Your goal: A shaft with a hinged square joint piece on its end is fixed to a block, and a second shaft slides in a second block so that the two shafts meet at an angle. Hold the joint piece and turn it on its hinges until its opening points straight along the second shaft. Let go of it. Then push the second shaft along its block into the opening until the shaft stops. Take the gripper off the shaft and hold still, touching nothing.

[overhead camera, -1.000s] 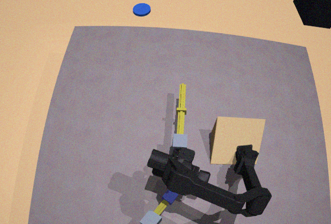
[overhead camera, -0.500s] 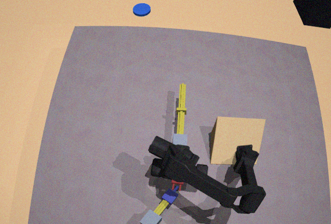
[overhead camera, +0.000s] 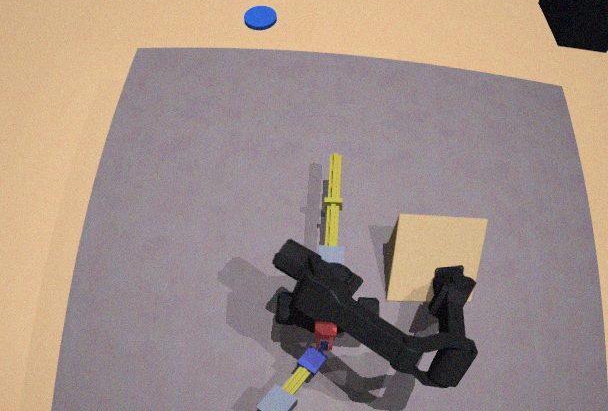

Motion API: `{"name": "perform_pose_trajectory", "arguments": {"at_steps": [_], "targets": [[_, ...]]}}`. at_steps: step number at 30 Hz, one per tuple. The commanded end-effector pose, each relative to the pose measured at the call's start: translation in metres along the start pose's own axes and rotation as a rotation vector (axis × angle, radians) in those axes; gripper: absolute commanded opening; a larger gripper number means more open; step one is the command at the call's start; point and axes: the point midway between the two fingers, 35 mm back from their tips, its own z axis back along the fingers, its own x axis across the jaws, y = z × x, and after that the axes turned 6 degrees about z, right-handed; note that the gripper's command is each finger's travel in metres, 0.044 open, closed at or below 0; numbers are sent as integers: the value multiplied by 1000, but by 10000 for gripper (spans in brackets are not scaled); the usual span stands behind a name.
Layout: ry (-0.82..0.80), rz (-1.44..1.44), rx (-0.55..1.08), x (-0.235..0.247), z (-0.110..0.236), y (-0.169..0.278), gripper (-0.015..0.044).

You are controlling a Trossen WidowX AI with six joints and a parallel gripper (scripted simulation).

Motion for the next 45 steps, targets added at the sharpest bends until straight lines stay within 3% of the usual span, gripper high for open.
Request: {"name": "perform_pose_trajectory", "arguments": {"at_steps": [1, 7, 12, 15, 26, 36, 45], "targets": [[0, -1, -2, 0, 0, 0, 0], [0, -1, -2, 0, 0, 0, 0], [0, -1, -2, 0, 0, 0, 131], [0, -1, -2, 0, 0, 0, 147], [0, -1, -2, 0, 0, 0, 436], [2, -1, -6, 0, 0, 0, 440], [61, 2, -269, -1, 14, 6, 440]]}}
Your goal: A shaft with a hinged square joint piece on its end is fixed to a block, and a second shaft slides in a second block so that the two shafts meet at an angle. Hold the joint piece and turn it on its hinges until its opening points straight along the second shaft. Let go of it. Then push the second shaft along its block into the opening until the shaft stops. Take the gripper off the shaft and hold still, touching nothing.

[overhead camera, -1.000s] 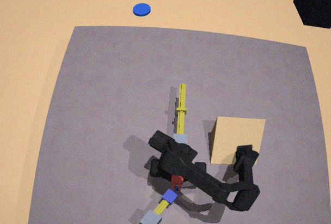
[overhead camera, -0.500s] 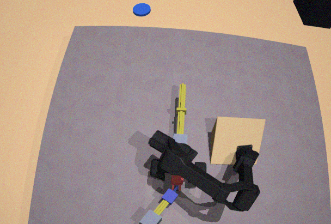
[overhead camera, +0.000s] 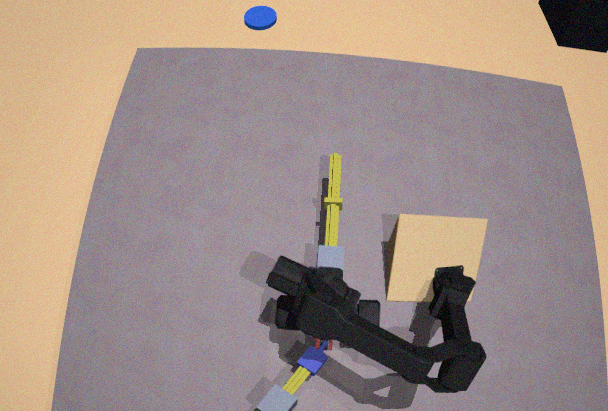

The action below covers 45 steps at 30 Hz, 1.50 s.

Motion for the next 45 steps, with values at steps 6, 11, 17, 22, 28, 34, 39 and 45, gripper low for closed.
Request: {"name": "perform_pose_trajectory", "arguments": {"at_steps": [6, 11, 17, 22, 28, 34, 39, 45], "targets": [[-12, -2, -253, 2, 22, 5, 440], [-13, -4, -258, 2, 22, 5, 440], [-67, 131, -270, 5, 51, 5, 440], [-123, 283, -300, 4, 82, 6, 440], [-181, 462, -359, -2, 119, 8, 440], [-219, 618, -429, -11, 150, 12, 440], [-220, 622, -431, -11, 151, 12, 440], [-201, 541, -375, -6, 143, -4, 440]]}}
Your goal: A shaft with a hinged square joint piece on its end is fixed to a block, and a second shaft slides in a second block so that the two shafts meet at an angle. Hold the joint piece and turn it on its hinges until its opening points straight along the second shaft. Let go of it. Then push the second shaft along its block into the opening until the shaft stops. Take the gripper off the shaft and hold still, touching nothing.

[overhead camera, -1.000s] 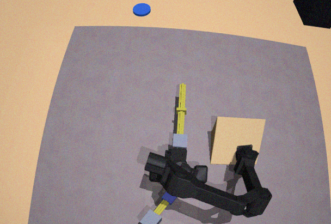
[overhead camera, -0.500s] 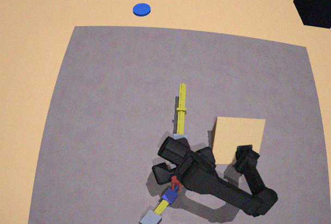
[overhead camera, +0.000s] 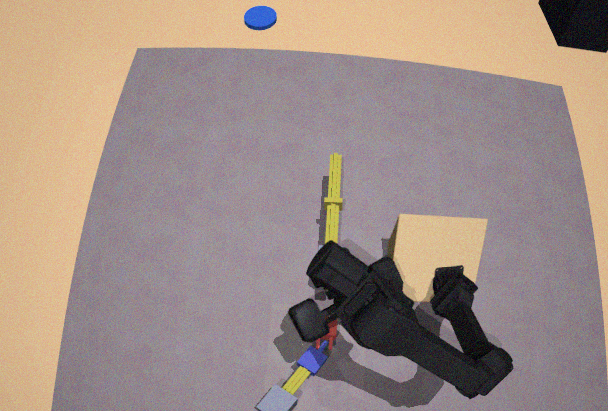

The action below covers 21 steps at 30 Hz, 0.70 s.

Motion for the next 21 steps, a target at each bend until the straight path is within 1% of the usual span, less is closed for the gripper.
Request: {"name": "perform_pose_trajectory", "arguments": {"at_steps": [1, 11, 21], "targets": [[17, -79, 64, -7, -16, -9, 440], [82, -345, 259, -33, -65, -27, 440], [161, -596, 434, -61, -110, -33, 440]]}}
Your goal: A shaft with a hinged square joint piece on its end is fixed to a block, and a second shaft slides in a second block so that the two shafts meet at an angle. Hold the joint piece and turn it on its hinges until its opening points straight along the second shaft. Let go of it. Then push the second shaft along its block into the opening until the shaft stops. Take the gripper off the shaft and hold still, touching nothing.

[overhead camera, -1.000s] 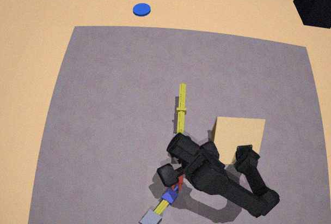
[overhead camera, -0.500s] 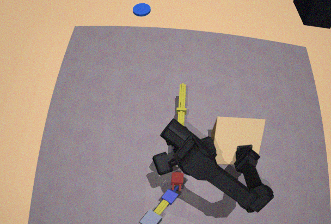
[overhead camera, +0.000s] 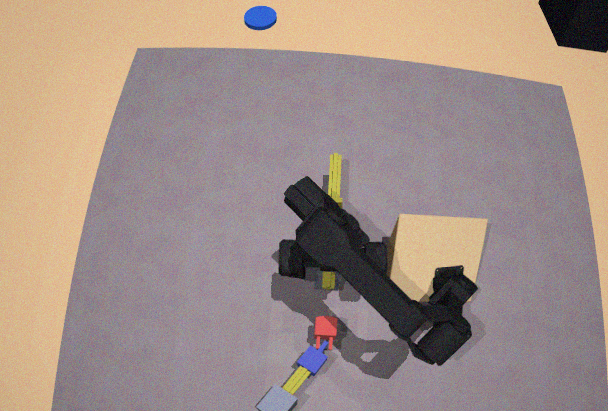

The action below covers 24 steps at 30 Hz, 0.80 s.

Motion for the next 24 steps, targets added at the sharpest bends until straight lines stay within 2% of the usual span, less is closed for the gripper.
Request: {"name": "perform_pose_trajectory", "arguments": {"at_steps": [1, 9, 24], "targets": [[15, -61, 42, -3, -10, -7, 440], [14, -39, 38, -2, -8, -11, 440], [13, 459, -17, 1, 20, -96, 440]]}}
